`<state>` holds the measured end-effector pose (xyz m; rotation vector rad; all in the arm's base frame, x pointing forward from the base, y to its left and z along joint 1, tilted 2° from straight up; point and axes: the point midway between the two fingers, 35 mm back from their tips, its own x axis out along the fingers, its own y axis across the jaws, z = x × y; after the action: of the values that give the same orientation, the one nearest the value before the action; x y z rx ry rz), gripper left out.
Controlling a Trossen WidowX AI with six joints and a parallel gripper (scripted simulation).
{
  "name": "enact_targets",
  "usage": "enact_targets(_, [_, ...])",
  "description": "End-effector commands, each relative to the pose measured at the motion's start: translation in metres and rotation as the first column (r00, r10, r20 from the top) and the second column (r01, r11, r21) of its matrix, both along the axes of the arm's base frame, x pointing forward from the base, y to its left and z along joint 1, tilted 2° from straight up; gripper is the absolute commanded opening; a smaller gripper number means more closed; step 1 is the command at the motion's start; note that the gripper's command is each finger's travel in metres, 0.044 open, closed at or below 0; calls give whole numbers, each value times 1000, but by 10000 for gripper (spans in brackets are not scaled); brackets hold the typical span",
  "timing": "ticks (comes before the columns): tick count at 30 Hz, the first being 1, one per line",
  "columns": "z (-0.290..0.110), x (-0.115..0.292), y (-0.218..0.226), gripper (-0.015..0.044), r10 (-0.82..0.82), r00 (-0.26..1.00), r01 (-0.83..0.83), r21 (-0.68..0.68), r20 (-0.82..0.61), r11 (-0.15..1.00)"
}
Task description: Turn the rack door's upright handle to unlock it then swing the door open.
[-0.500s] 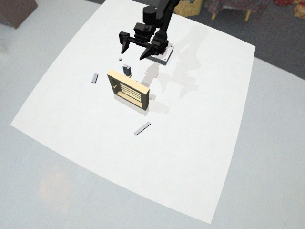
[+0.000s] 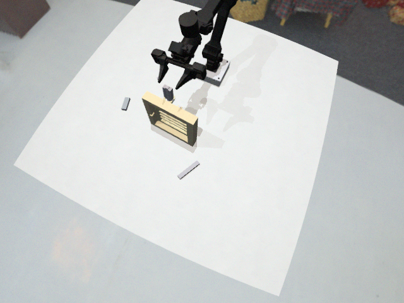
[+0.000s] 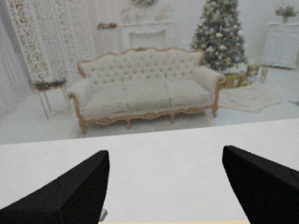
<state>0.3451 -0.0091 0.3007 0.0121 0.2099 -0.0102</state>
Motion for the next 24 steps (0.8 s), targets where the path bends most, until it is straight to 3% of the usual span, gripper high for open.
enact_targets(1, [-4, 6, -5, 296, -15, 997, 14, -11, -75, 1000])
enact_targets(24, [-50, 10, -31, 296, -60, 810, 48, -36, -583, 998])
